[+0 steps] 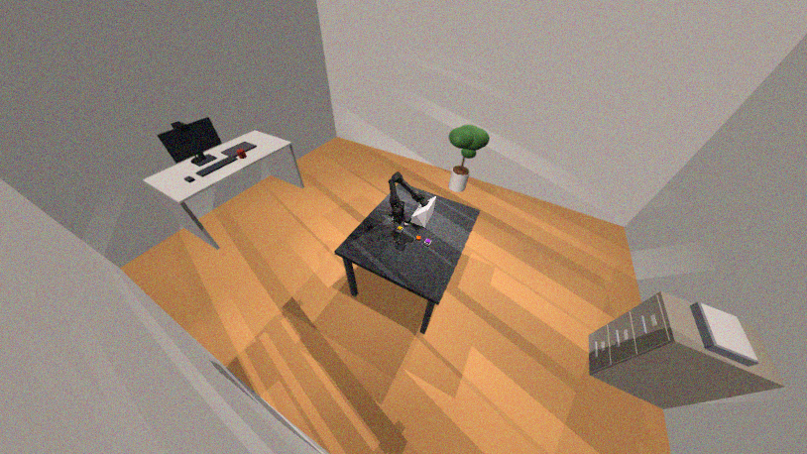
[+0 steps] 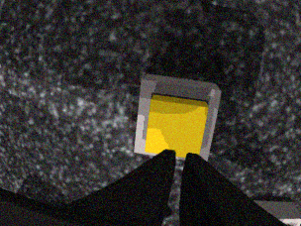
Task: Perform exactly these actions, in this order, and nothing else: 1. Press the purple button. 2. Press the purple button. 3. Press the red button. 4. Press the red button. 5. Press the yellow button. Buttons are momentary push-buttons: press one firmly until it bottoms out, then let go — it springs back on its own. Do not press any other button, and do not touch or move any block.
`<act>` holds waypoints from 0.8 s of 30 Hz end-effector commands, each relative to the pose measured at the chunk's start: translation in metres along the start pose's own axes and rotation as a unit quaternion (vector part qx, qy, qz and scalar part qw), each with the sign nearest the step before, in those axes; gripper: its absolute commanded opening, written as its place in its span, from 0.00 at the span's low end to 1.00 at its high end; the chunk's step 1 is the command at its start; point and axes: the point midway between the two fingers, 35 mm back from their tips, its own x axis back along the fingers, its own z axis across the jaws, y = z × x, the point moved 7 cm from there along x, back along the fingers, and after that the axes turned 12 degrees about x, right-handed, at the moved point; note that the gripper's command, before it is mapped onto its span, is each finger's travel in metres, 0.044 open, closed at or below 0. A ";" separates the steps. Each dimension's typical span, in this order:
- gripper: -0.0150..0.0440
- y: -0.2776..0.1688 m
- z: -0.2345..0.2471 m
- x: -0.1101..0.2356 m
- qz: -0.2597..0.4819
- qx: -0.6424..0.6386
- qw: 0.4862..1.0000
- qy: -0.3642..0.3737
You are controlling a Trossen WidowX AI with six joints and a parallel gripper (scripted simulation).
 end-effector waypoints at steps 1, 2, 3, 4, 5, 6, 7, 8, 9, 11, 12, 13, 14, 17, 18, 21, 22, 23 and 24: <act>0.29 -0.004 0.003 -0.022 0.007 0.009 1.000 -0.003; 0.29 -0.004 0.003 -0.022 0.007 0.009 1.000 -0.003; 0.29 -0.003 0.003 -0.022 0.007 0.009 1.000 -0.003; 0.29 -0.003 0.003 -0.023 0.007 0.009 1.000 -0.003; 0.29 -0.003 0.003 -0.024 0.007 0.009 1.000 -0.003; 0.29 -0.003 0.003 -0.026 0.007 0.009 1.000 -0.003; 0.29 -0.003 0.003 -0.027 0.007 0.009 1.000 -0.003; 0.29 -0.003 0.003 -0.029 0.007 0.009 1.000 -0.003; 0.29 -0.003 0.003 -0.031 0.007 0.009 1.000 -0.003; 0.29 -0.003 0.003 -0.034 0.007 0.009 1.000 -0.003; 0.29 -0.003 0.003 -0.035 0.007 0.009 1.000 -0.003; 0.29 -0.003 0.003 -0.037 0.007 0.009 1.000 -0.003; 0.29 -0.003 0.003 -0.039 0.007 0.009 1.000 -0.003; 0.29 -0.004 0.003 -0.044 0.007 0.009 1.000 -0.003; 0.29 -0.004 0.003 -0.045 0.007 0.009 1.000 -0.003; 0.29 -0.004 0.003 -0.050 0.008 0.009 1.000 -0.003; 0.29 -0.004 0.003 -0.052 0.008 0.009 1.000 -0.003; 0.29 -0.004 0.003 -0.053 0.008 0.009 1.000 -0.004; 0.29 -0.004 0.003 -0.054 0.008 0.009 1.000 -0.004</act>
